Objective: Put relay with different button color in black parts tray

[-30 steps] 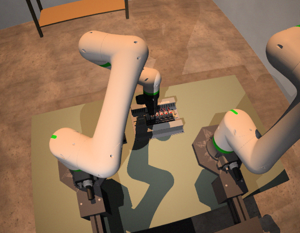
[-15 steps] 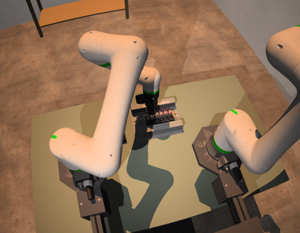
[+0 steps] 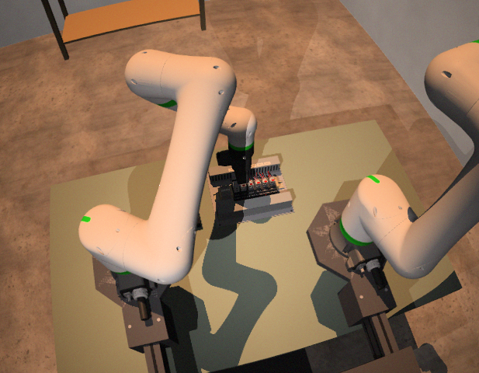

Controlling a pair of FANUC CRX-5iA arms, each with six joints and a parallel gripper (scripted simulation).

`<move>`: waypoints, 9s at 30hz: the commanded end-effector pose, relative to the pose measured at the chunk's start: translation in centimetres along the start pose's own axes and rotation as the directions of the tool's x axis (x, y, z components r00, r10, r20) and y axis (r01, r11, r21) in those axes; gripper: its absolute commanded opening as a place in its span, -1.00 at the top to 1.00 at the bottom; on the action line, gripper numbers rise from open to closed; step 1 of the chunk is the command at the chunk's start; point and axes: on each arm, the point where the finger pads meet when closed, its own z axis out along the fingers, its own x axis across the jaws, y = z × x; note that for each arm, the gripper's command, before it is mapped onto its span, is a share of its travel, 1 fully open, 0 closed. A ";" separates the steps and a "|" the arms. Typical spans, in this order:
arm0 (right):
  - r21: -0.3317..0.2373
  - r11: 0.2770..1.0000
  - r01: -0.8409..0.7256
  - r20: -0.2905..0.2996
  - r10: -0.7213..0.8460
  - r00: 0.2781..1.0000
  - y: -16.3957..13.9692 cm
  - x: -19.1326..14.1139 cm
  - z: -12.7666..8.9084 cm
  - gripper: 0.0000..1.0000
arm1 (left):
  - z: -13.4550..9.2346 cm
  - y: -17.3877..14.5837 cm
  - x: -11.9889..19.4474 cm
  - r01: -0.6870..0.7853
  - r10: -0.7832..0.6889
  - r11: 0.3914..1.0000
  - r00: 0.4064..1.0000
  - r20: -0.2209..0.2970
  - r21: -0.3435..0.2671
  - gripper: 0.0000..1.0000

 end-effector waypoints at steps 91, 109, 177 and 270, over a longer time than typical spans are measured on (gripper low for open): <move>-0.002 1.000 0.000 0.000 0.000 1.000 0.0 0.0 -0.1 -1.00 | -0.2 0.1 -0.4 0.000 0.000 1.000 0.989 -0.150 -0.001 1.00; -0.002 1.000 0.000 0.000 0.000 1.000 0.0 0.0 -0.1 -1.00 | -0.3 0.1 -0.4 0.000 0.000 1.000 0.995 -0.099 -0.001 1.00; -0.002 1.000 0.000 0.000 0.000 1.000 0.0 0.0 -0.1 -1.00 | -6.1 0.1 -0.9 0.000 0.000 1.000 0.995 -0.099 -0.001 1.00; -0.002 1.000 0.000 0.000 0.000 1.000 0.0 0.0 -0.1 -1.00 | -8.0 -5.6 -2.1 0.000 0.000 1.000 0.995 -0.099 -0.001 1.00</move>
